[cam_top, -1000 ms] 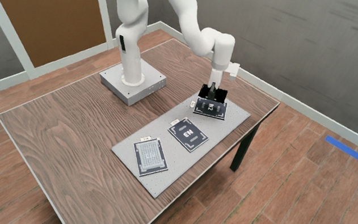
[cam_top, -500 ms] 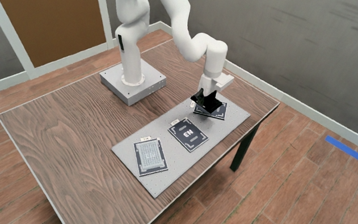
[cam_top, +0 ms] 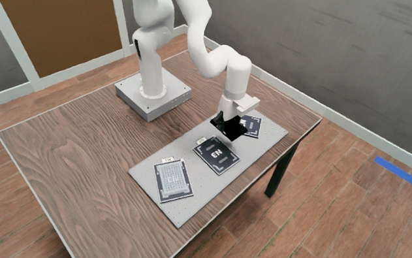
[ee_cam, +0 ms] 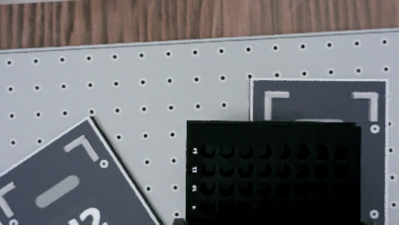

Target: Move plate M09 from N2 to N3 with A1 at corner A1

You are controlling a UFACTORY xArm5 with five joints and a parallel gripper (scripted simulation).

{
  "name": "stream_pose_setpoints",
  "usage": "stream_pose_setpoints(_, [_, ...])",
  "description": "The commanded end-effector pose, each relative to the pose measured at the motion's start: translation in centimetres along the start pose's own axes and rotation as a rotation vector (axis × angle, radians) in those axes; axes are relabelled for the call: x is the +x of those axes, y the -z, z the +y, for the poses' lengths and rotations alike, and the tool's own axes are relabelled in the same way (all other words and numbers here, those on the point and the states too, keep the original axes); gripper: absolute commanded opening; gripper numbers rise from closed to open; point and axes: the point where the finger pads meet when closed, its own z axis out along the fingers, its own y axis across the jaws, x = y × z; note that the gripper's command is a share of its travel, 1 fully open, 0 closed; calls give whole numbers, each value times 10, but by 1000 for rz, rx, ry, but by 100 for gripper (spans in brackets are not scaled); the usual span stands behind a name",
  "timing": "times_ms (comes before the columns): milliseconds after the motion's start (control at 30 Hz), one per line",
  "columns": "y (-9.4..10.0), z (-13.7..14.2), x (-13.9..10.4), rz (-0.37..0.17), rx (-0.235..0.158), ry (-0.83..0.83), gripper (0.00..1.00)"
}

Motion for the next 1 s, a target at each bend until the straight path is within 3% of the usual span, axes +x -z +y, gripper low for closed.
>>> stream_pose_setpoints(0, [2,21,8,5,-1,0,0])
stream_pose_setpoints(333, [2,67,20,5,-1,0,0])
stream_pose_setpoints(967, [2,67,20,5,-1,0,0])
